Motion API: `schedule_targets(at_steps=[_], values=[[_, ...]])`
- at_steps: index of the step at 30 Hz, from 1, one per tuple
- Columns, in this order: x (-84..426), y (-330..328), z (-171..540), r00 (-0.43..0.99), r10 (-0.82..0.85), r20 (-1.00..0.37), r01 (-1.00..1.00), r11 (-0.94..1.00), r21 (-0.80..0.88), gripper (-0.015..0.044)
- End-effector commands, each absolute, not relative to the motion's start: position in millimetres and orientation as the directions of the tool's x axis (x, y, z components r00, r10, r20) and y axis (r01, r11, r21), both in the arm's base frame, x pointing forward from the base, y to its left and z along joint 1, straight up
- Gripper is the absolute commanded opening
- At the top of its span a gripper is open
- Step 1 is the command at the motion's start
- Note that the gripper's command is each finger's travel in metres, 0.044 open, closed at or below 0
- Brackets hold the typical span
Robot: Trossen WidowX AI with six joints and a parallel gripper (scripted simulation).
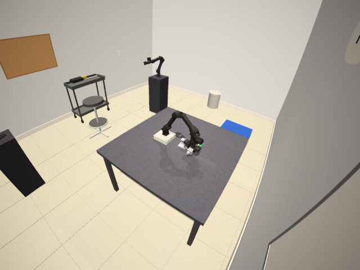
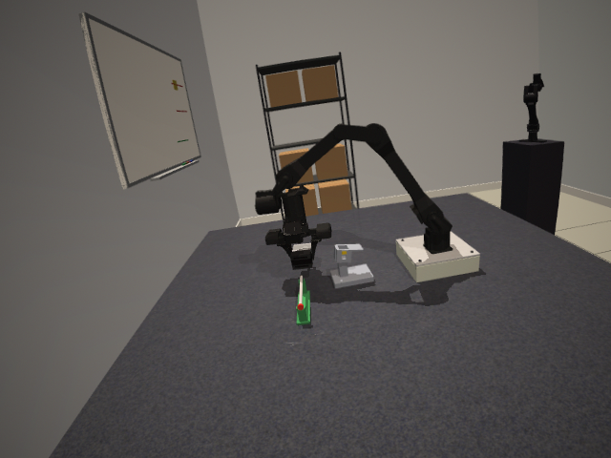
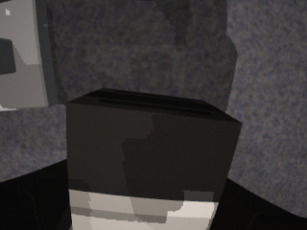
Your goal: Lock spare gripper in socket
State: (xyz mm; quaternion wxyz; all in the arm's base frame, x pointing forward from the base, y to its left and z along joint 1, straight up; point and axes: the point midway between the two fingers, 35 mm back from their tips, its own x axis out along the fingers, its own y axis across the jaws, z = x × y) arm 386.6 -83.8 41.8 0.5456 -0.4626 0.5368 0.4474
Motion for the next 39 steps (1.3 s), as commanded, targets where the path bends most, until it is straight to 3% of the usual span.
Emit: schedule_targets(at_steps=[1, 19, 39], values=[[386, -85, 44, 0.031, -0.011, -0.999, -0.996, 0.078, -0.032, 0.0000], [380, -87, 45, 0.030, -0.012, -0.999, -0.937, -0.348, -0.024, 0.0000], [373, -90, 47, 0.029, -0.013, -0.999, -0.670, -0.743, -0.010, 0.0000]])
